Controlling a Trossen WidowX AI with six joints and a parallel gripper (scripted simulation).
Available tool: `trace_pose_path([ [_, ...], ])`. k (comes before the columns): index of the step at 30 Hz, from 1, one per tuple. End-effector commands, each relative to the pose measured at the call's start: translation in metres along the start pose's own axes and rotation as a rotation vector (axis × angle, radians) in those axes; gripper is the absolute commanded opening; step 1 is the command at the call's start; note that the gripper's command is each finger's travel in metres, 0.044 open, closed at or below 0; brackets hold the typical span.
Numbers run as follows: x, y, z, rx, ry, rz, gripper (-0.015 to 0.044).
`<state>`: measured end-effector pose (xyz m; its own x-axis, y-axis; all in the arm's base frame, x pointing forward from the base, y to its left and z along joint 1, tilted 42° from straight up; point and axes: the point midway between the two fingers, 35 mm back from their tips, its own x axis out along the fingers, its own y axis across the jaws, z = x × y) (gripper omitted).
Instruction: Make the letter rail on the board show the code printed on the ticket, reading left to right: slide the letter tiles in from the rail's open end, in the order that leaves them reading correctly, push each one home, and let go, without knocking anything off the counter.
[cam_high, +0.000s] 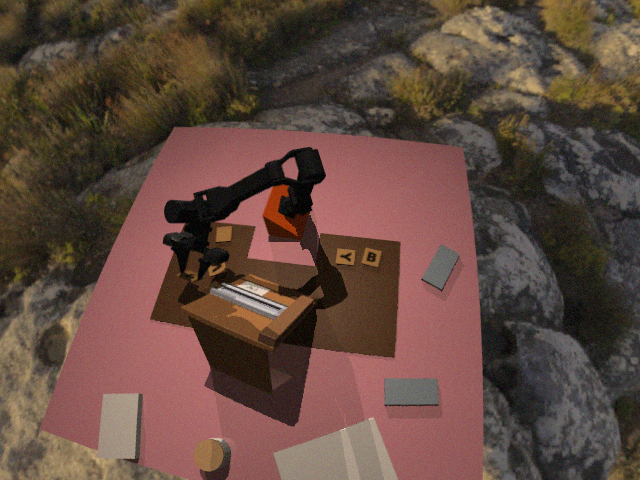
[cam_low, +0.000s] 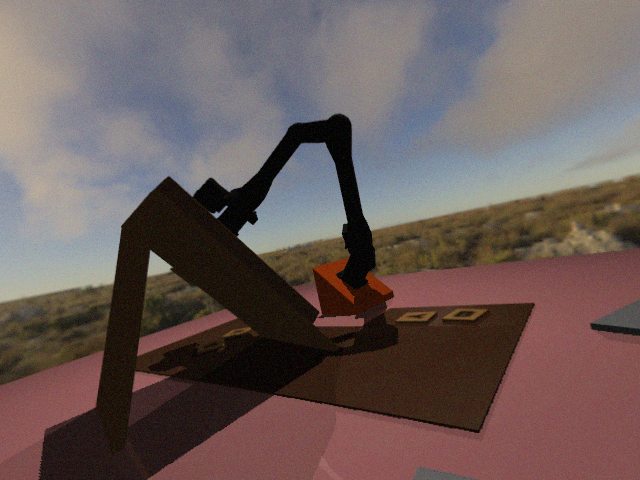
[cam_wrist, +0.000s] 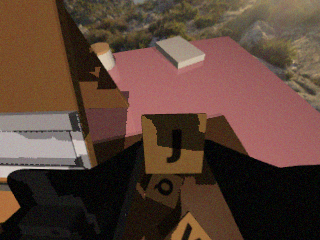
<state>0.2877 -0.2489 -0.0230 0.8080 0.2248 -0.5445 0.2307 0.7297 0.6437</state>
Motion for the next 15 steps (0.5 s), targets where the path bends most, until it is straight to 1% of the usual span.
trace_pose_path([
  [1,-0.0006,0.0025,0.0003,0.001,0.000,-0.005,0.0000],
  [15,-0.0005,0.0102,-0.0001,0.002,0.000,-0.004,0.0000],
])
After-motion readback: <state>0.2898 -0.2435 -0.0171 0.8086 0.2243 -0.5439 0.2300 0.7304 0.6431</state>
